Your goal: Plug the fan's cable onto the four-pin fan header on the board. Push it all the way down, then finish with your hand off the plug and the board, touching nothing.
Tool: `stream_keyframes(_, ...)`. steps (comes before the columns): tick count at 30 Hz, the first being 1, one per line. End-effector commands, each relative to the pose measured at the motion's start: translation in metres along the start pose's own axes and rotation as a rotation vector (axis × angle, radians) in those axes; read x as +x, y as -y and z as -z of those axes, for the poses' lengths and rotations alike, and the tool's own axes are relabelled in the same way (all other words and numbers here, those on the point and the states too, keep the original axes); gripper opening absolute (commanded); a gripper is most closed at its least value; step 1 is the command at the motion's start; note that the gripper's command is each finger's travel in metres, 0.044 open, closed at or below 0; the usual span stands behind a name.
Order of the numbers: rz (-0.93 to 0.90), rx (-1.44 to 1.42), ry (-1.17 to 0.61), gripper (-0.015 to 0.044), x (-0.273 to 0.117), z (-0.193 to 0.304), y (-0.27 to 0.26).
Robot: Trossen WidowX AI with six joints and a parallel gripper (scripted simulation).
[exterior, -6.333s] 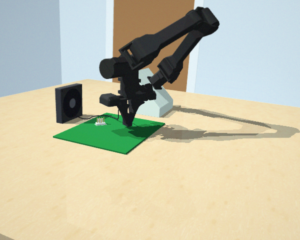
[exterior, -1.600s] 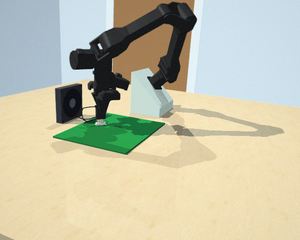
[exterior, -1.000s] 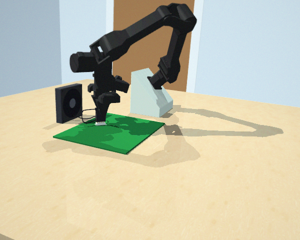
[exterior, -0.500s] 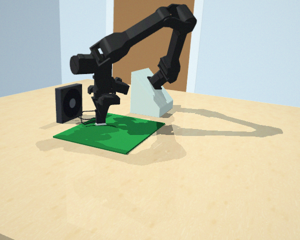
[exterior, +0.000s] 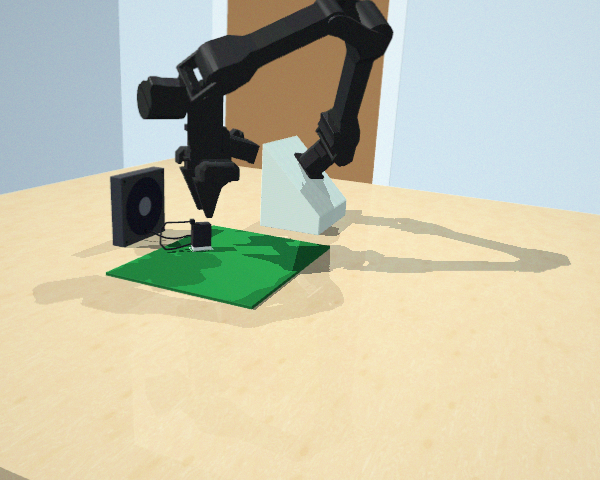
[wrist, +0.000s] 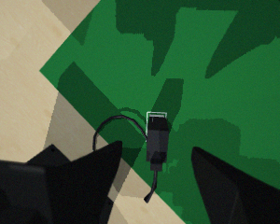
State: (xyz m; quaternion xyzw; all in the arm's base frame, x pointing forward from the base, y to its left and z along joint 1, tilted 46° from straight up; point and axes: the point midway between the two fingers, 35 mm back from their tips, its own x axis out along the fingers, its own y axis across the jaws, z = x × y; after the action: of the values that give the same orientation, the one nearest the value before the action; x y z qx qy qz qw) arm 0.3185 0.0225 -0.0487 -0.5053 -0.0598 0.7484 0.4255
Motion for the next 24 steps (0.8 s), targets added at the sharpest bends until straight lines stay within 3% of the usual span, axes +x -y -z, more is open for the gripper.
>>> stream_keyframes(1,-0.004,-0.009,-0.002,0.0260,-0.012,0.000,0.001)
stream_keyframes(4,-0.004,-0.009,-0.002,0.0260,-0.013,-0.008,0.003)
stream_keyframes(14,-0.004,-0.004,0.005,0.0260,-0.011,-0.119,0.005)
stream_keyframes(24,-0.004,-0.004,0.005,0.0260,-0.011,-0.120,0.004)
